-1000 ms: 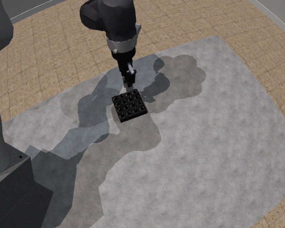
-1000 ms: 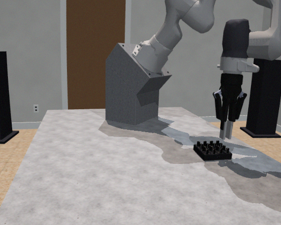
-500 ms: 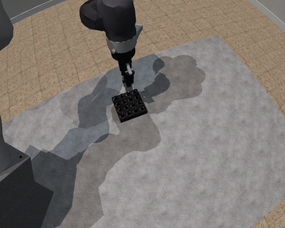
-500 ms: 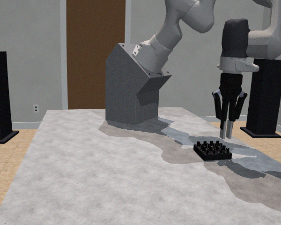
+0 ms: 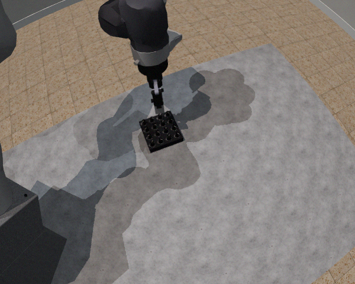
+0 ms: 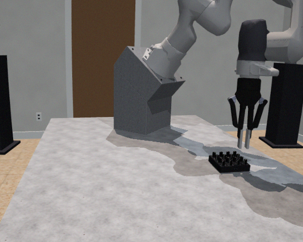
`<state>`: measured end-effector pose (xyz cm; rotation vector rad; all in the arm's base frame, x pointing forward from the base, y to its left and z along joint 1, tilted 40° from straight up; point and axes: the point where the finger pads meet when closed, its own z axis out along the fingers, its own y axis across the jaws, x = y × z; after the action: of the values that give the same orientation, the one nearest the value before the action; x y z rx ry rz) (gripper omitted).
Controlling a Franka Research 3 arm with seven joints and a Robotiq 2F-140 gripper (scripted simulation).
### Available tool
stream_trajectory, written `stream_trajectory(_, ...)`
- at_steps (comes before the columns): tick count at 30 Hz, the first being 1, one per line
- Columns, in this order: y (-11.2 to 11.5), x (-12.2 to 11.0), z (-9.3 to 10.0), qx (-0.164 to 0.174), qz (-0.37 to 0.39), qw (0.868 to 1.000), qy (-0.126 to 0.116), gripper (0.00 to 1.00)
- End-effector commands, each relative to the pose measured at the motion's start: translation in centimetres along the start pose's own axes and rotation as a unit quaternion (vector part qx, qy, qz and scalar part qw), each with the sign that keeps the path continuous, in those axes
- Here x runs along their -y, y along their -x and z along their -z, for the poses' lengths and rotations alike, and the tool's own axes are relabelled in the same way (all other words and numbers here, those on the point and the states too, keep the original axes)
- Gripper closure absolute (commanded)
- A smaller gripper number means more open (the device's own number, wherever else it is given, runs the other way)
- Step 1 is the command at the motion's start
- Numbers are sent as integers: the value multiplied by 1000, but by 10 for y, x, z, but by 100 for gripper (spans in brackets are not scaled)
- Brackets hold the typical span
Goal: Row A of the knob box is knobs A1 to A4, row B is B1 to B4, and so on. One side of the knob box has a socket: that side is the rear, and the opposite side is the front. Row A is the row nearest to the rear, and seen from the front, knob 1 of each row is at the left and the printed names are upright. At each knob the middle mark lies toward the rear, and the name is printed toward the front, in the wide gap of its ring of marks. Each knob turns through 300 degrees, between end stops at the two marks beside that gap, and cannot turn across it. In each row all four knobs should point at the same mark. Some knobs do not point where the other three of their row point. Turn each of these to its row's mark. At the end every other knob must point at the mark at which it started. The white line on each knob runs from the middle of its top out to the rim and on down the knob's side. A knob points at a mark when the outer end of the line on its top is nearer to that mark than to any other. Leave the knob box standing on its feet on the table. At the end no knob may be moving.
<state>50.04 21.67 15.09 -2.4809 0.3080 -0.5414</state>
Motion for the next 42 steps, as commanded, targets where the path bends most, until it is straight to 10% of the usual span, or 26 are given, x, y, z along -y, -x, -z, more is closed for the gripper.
stream_trajectory(1,1,1,1,9,-77,997,6,88)
stream_trajectory(42,1,0,7,7,-341,940,9,88)
